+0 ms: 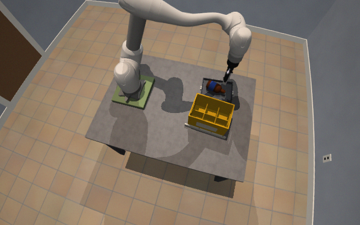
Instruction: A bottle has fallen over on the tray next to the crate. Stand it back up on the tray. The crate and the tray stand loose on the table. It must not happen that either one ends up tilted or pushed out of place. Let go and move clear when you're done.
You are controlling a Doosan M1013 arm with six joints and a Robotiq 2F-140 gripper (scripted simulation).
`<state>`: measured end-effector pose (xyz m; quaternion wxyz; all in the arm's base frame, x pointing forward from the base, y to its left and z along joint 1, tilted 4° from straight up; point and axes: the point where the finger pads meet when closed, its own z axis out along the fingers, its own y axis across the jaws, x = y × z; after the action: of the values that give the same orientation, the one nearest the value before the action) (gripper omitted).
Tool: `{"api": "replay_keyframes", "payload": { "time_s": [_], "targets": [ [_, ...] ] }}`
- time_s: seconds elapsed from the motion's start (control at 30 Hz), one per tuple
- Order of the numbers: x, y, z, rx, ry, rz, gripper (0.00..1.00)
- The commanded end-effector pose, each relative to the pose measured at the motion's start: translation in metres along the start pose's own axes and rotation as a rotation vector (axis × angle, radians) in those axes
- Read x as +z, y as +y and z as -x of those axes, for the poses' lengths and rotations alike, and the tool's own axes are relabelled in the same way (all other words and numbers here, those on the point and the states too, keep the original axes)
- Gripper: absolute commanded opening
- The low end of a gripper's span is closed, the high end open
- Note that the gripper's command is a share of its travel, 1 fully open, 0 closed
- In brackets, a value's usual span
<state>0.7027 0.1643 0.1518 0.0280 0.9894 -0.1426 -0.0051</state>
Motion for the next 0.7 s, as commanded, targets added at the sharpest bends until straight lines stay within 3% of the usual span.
{"api": "replay_keyframes", "payload": {
  "time_s": [0.0,0.67],
  "targets": [
    [0.010,0.001,0.000,0.000,0.001,0.004,0.44],
    [0.066,0.001,0.000,0.000,0.001,0.004,0.44]
  ]
}}
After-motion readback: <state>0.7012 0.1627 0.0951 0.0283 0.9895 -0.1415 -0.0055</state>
